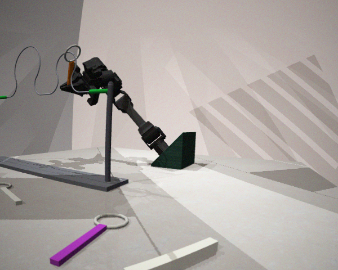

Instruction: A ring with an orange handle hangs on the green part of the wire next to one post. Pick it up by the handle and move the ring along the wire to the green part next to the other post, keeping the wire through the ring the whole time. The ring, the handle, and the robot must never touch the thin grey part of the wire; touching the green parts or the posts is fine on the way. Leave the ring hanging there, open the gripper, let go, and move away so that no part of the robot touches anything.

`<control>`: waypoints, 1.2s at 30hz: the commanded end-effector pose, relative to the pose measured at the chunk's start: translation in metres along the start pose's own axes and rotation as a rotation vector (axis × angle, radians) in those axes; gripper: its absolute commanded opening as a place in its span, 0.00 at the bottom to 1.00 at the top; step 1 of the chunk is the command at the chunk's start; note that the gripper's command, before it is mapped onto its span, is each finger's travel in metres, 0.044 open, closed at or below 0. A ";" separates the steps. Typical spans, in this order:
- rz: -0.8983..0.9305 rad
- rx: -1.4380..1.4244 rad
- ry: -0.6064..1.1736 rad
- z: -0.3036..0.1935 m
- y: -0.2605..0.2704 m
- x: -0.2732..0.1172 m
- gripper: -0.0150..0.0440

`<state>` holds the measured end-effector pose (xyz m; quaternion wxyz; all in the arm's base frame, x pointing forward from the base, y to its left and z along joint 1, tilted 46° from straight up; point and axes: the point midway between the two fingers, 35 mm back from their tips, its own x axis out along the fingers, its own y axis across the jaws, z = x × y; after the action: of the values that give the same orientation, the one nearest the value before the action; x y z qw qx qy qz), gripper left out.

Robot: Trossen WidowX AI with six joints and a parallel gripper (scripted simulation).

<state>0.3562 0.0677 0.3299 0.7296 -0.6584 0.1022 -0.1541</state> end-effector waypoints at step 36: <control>-0.436 -0.788 -0.102 0.021 -0.052 -0.005 0.00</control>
<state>0.3545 0.0811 0.3802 0.4120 -0.8851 -0.0128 -0.2160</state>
